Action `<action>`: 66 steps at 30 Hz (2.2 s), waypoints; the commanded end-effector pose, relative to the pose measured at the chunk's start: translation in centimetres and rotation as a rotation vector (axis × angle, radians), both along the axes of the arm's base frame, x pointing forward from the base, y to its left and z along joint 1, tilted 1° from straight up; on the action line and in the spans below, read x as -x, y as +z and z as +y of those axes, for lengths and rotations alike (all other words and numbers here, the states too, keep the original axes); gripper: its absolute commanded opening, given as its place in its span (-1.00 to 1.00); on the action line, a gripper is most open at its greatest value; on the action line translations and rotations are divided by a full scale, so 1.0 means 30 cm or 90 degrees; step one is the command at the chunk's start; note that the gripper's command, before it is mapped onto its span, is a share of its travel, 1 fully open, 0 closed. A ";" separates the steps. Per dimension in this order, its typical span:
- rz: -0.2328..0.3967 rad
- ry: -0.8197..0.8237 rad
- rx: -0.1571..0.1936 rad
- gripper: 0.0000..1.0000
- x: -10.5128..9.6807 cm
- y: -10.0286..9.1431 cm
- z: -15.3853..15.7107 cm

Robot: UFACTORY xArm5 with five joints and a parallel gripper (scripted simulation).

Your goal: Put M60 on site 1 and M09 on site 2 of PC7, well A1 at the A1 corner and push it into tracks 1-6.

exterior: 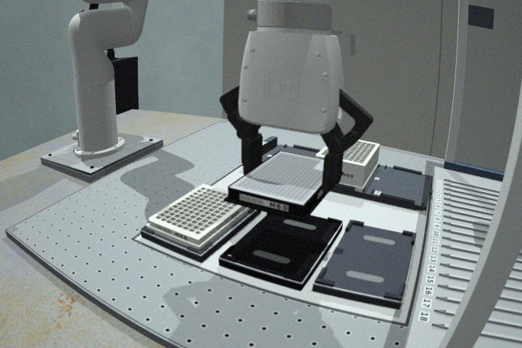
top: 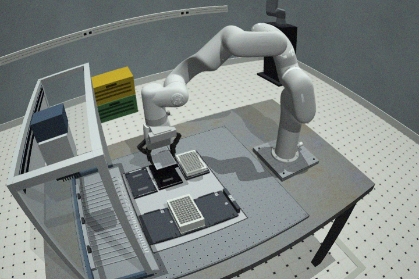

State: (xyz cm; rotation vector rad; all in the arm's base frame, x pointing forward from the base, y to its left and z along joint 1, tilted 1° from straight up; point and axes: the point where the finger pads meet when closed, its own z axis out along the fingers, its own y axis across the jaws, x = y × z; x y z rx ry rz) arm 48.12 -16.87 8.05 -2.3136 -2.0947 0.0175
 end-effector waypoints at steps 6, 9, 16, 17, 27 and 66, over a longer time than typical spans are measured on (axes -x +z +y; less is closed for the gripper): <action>-0.004 0.000 -0.001 -1.00 -0.006 0.056 -0.002; -0.004 0.000 -0.001 -1.00 -0.006 0.073 -0.002; -0.004 0.000 -0.001 -1.00 -0.007 0.100 -0.003; -0.004 0.000 -0.001 -1.00 -0.007 0.106 -0.003; -0.004 0.000 -0.001 -1.00 -0.008 0.149 -0.003; -0.004 -0.013 -0.001 -1.00 0.113 0.153 0.431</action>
